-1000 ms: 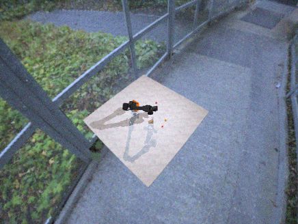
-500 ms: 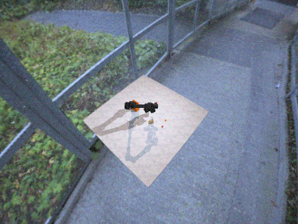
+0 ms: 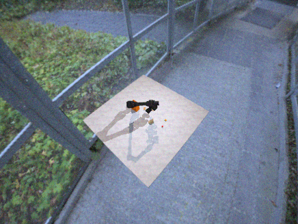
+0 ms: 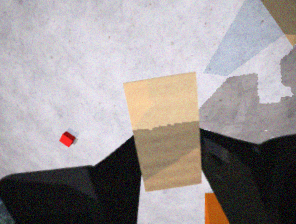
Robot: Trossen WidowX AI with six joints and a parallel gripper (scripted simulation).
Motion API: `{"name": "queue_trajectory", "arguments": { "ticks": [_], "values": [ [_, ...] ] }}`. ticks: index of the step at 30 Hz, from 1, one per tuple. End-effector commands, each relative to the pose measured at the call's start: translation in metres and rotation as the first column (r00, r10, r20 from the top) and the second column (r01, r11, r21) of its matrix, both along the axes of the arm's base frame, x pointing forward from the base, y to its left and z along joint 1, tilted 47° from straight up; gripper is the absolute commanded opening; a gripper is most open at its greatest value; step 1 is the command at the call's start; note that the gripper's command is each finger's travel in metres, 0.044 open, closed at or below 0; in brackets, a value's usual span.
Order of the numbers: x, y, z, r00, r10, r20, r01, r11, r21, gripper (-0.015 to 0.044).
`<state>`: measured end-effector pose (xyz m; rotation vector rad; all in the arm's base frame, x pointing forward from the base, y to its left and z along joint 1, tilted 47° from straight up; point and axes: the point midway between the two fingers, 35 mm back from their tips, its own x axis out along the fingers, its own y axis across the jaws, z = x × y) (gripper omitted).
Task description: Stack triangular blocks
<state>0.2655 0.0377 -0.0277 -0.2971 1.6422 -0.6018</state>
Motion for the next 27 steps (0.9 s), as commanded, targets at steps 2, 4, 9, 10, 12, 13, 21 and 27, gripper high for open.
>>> {"name": "queue_trajectory", "arguments": {
  "ticks": [2,4,9,10,12,13,21,27],
  "values": [
    [0.0024,0.0034,0.0007,0.986,0.148,-0.078,-0.150,0.988,-0.028,0.0000],
    [0.0028,0.0043,0.0009,0.972,0.204,-0.113,-0.209,0.977,-0.037,0.0000],
    [0.0042,0.0070,0.0015,0.919,0.335,-0.206,-0.352,0.935,-0.049,0.0000],
    [0.0045,0.0076,0.0016,0.906,0.360,-0.225,-0.379,0.924,-0.050,0.0000],
    [0.0052,0.0088,0.0019,0.875,0.407,-0.263,-0.433,0.900,-0.050,0.0000],
    [0.0055,0.0095,0.0021,0.858,0.429,-0.283,-0.459,0.887,-0.049,0.0000],
    [0.0072,0.0126,0.0029,0.771,0.519,-0.370,-0.571,0.820,-0.039,0.0000],
    [0.0088,0.0108,0.0080,0.769,0.521,-0.371,-0.573,0.819,-0.038,0.0000]
  ]
}}
